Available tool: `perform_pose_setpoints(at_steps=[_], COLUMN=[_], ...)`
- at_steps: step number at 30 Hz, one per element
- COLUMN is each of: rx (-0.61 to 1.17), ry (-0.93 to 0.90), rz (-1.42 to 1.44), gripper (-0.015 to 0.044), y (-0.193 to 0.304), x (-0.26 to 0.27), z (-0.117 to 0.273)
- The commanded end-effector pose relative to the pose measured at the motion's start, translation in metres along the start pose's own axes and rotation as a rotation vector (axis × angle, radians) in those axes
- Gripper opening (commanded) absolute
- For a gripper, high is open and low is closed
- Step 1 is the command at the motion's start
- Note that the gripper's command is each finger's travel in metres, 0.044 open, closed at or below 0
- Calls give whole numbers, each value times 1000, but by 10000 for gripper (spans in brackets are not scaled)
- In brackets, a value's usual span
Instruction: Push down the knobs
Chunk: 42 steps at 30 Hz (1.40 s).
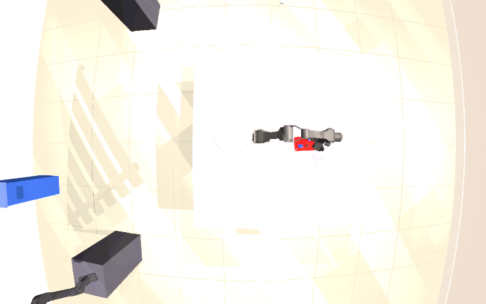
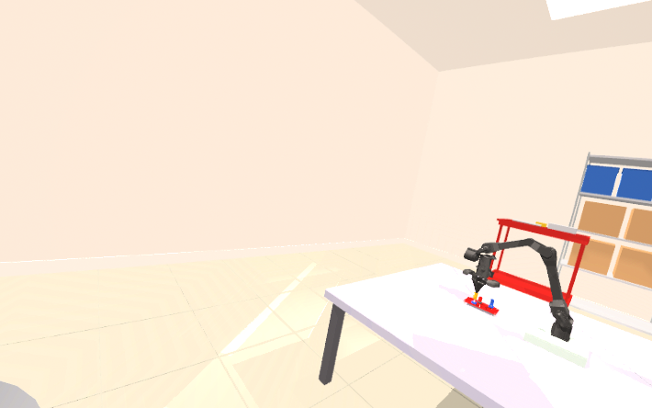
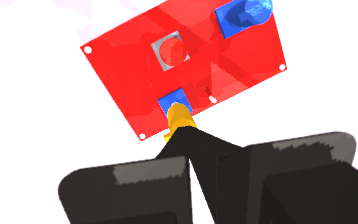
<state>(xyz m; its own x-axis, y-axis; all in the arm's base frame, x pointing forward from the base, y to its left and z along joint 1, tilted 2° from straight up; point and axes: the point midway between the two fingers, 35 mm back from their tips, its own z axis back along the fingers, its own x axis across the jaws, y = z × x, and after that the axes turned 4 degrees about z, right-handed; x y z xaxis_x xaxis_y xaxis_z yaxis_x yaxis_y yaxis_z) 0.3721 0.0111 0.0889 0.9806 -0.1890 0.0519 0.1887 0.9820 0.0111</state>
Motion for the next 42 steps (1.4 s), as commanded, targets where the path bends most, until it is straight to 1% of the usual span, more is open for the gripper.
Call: perform_pose_setpoints(at_steps=[1, 42], rx=[-3, -3], ry=[-2, -2], rz=[-4, -4], gripper=[0, 0], y=[0, 0], x=[1, 1], z=[-1, -8])
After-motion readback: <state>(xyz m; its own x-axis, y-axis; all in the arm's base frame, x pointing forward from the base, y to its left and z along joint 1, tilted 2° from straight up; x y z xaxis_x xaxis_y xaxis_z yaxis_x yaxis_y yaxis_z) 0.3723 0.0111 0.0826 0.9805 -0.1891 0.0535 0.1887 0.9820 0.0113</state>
